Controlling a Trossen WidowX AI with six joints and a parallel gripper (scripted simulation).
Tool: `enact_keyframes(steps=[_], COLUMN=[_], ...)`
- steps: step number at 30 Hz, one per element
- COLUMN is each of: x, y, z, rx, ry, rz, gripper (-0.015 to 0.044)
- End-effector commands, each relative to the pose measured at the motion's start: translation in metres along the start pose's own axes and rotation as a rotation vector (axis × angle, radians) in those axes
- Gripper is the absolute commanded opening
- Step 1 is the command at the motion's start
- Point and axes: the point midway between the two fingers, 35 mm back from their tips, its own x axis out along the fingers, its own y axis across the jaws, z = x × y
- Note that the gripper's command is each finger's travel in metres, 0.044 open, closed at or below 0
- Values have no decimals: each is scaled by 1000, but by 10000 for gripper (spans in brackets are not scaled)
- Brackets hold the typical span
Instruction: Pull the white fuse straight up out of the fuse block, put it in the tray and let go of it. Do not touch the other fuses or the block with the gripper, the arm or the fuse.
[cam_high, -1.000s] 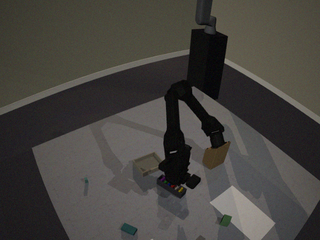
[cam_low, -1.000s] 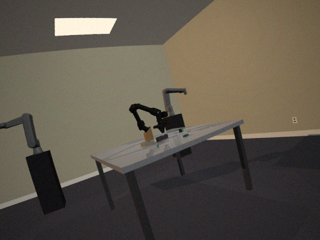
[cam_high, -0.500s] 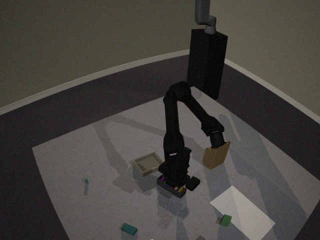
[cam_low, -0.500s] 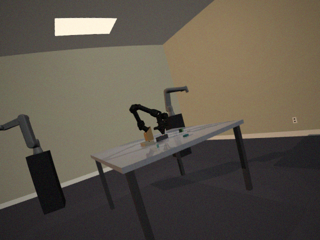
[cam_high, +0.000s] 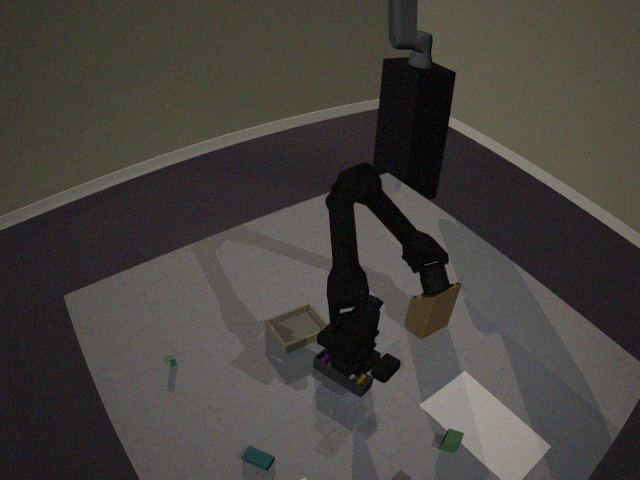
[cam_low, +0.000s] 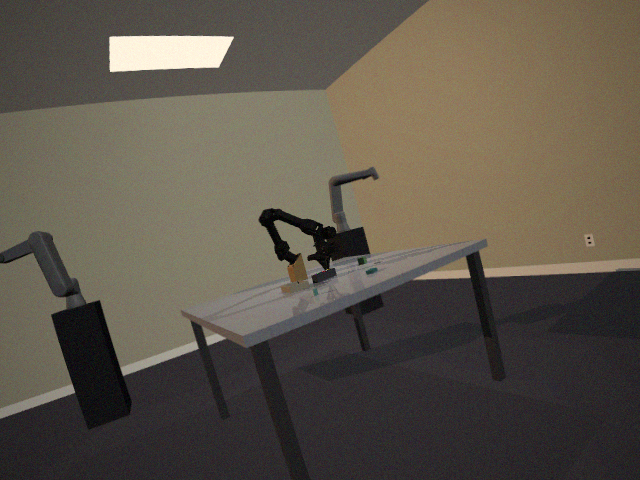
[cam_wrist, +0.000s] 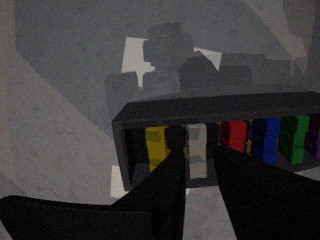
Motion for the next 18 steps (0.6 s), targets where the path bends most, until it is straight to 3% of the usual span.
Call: enact_keyframes(steps=[1, 18], x=[4, 10], y=[0, 0], z=[-2, -2], rx=[-8, -8], ry=[4, 4], rz=[-4, -4], gripper=[74, 74])
